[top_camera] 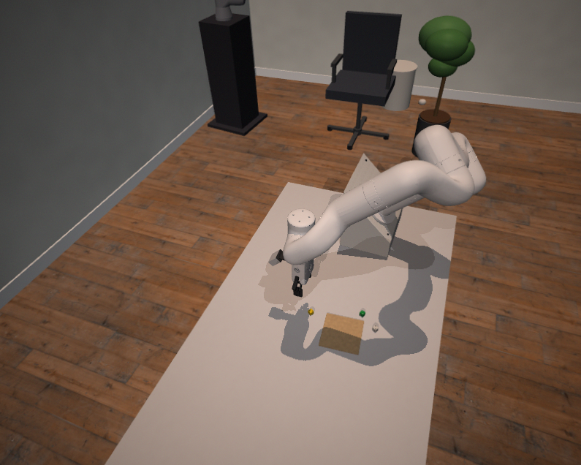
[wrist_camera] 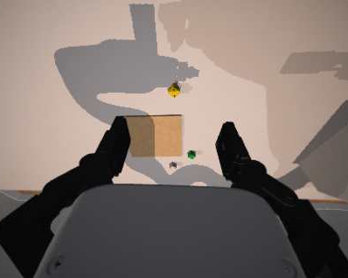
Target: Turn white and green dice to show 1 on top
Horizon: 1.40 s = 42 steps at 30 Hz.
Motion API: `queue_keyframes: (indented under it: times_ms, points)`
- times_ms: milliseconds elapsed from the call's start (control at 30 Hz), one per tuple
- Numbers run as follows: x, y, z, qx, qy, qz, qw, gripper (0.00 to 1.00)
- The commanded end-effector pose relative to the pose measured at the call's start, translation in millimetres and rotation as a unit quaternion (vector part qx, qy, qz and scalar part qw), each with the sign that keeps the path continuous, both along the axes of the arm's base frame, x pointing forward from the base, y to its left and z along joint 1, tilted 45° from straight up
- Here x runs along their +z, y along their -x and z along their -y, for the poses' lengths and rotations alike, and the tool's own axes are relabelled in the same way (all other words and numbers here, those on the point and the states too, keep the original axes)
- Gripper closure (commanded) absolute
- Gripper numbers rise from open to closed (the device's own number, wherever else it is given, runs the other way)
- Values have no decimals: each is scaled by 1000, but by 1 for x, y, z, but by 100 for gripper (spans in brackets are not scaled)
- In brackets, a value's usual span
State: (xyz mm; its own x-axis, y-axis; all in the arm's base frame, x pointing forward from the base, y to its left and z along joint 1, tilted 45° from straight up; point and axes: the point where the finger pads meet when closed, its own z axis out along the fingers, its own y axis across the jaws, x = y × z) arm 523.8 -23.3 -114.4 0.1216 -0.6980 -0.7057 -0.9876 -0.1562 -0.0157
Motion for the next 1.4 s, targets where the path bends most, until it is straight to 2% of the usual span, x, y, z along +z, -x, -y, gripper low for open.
queue_keyframes:
  times_ms: [0, 200, 300, 667, 900, 1367]
  points:
    - [0, -1, 1, 0, 0, 1, 1000, 0]
    - [-1, -1, -1, 0, 0, 1, 1000, 0]
    - [-8, 0, -8, 0, 0, 1, 1000, 0]
    - [-68, 8, -67, 0, 0, 1, 1000, 0]
    - [-79, 9, -78, 0, 0, 1, 1000, 0]
    - [-80, 9, -79, 0, 0, 1, 1000, 0]
